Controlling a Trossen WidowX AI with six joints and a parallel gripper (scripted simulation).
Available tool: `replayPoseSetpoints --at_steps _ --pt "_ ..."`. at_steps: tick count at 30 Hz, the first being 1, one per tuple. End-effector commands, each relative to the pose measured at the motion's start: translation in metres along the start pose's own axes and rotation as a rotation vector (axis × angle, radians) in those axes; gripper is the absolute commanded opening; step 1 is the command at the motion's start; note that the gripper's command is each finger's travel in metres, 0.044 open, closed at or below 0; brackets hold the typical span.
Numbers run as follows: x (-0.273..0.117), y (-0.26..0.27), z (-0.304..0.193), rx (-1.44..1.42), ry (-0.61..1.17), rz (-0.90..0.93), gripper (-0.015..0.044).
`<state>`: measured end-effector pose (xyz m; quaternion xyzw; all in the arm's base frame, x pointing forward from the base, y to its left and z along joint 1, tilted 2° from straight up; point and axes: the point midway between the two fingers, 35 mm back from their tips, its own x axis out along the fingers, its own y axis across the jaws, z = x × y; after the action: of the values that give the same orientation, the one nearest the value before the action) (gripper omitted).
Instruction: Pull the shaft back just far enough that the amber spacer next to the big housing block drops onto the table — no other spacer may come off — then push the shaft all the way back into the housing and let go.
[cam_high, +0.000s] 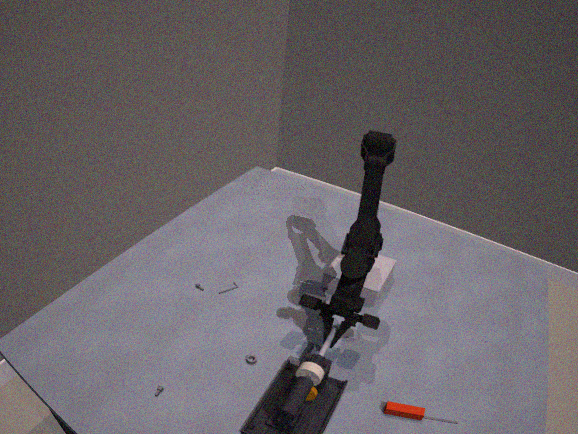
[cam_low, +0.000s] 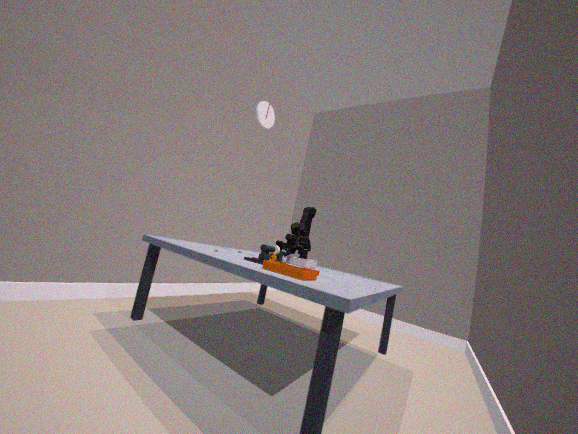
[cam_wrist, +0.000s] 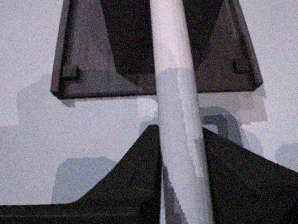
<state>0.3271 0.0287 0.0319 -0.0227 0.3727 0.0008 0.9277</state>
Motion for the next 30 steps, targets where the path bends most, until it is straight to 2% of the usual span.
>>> replayPoseSetpoints --at_steps 1,30 --pt "0.0000 0.0000 0.0001 0.000 0.000 0.000 0.0000" --pt "0.0038 0.0000 0.0057 0.003 0.000 -0.002 0.0000"
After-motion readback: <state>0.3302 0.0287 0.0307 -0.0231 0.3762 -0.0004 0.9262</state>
